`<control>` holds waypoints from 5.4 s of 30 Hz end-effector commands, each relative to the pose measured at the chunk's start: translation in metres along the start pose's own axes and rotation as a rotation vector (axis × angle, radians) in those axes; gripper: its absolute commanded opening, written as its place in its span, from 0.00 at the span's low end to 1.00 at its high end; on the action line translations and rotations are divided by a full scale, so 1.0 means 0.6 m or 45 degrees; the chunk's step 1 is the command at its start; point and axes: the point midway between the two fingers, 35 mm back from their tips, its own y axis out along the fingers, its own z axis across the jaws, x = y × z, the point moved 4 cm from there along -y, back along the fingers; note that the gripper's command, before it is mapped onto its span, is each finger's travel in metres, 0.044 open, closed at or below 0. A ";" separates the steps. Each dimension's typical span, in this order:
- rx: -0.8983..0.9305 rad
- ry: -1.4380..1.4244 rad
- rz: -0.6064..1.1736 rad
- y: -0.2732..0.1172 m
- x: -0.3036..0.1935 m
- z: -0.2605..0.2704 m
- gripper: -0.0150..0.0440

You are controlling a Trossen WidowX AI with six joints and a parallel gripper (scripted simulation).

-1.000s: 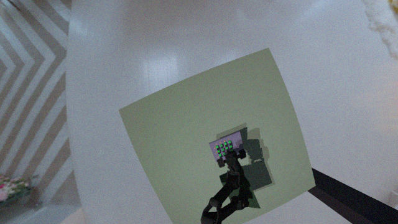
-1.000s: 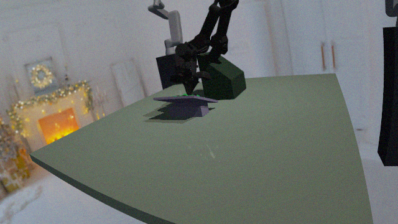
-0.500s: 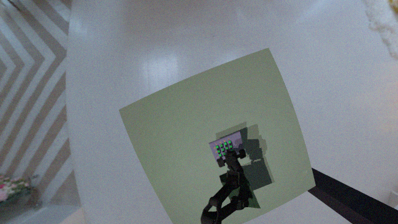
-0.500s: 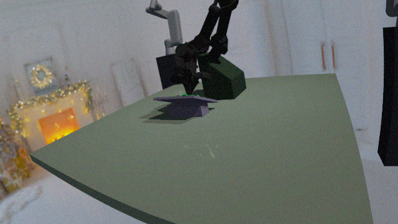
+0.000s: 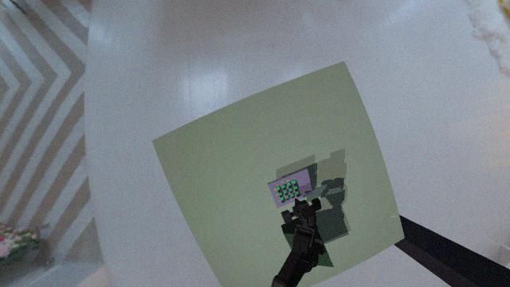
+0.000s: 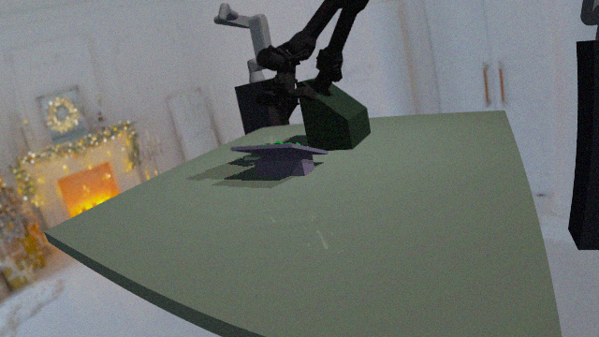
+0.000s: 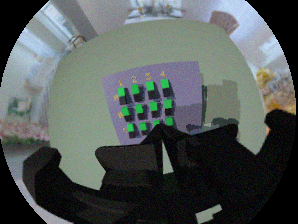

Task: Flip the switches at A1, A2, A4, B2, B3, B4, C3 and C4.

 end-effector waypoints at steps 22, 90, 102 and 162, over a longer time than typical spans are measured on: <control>0.008 -0.005 0.036 0.070 0.031 -0.045 0.25; 0.009 -0.005 0.036 0.101 0.031 -0.044 0.25; 0.009 -0.009 0.031 0.077 0.033 -0.046 0.25; 0.010 -0.001 0.040 0.093 -0.038 0.005 0.25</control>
